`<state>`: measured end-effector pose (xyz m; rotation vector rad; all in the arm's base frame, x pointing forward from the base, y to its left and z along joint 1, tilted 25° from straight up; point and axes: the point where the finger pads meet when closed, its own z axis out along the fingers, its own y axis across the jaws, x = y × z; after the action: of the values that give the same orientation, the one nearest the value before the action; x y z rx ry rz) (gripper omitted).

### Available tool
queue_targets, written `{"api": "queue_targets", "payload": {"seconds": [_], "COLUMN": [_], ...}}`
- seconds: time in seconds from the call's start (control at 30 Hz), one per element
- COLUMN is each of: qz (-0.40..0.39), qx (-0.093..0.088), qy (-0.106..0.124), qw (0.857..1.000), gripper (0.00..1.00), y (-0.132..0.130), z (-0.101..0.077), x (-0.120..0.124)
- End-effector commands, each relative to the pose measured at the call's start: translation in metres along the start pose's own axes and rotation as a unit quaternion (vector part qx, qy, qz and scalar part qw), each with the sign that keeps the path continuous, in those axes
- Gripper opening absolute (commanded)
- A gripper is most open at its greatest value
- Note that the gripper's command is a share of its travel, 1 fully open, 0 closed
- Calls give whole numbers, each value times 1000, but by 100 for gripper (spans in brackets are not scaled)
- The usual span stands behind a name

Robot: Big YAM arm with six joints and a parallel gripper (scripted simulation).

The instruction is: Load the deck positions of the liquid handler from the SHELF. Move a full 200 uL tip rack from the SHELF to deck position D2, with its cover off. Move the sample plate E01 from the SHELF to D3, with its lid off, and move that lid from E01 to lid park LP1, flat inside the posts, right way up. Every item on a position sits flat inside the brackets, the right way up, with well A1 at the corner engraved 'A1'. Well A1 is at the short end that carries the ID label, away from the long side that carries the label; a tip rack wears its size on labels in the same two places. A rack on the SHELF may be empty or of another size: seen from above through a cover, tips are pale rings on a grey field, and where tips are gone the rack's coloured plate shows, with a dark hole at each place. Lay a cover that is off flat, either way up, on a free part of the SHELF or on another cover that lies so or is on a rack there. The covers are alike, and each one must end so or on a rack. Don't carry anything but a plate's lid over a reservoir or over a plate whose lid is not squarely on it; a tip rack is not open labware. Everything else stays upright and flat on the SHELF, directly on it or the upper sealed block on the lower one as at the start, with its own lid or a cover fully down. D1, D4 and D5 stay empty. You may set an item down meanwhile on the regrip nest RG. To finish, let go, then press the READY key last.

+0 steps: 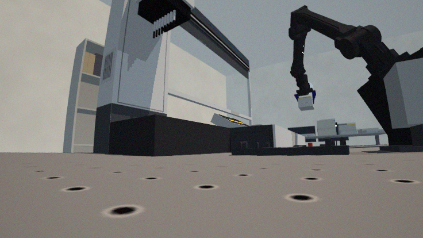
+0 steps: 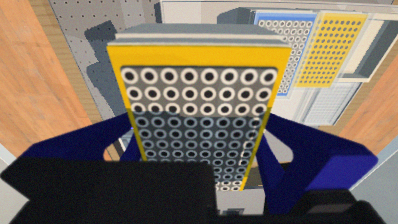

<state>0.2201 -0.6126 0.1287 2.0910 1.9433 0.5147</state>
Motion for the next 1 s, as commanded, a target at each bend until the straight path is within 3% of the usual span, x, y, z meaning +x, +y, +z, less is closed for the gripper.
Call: {"api": "queue_targets", "payload": {"seconds": [0.0,0.33,0.97], "qz": [-14,-14,-14], "qx": [-16,-16,-16], "qy": [-51,-51,-51], "qw": [998,998,998], "gripper": [0,0,0], "y": [11,10,10], "z": [-63,-79,-81], "x": [-17,-16,-17]}}
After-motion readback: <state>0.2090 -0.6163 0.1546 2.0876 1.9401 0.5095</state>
